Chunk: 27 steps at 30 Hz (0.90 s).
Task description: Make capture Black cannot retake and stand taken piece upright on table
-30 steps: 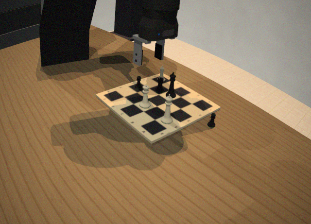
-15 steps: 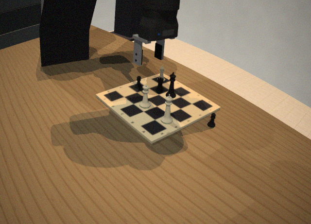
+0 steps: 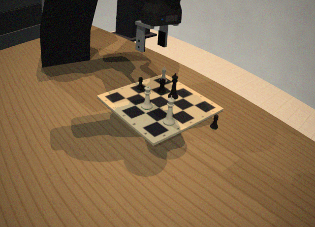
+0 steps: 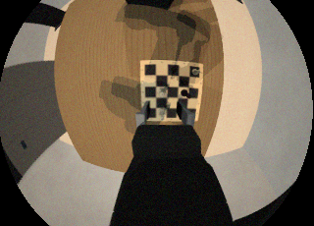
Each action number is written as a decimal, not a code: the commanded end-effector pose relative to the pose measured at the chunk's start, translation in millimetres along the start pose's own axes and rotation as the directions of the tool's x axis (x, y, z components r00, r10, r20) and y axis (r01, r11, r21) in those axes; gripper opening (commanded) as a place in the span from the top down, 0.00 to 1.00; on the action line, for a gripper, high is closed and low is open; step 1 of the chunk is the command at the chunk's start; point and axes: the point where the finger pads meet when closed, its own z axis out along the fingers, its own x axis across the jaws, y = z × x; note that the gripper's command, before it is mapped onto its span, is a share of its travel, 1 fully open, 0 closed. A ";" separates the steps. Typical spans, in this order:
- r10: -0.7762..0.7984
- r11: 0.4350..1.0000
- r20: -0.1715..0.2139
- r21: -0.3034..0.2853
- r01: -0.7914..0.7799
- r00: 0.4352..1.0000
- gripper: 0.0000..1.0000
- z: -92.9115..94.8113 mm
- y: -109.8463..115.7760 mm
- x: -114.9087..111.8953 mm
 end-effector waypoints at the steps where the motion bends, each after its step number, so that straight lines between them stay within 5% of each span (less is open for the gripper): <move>1: 0.002 1.000 -0.004 0.006 -0.002 1.000 0.00 -15.9 -3.1 0.1; 9: 0.002 1.000 -0.004 0.006 -0.002 1.000 0.00 -32.2 -3.1 0.0; 27: 0.002 1.000 -0.004 0.007 -0.002 1.000 0.00 -32.0 -3.1 0.4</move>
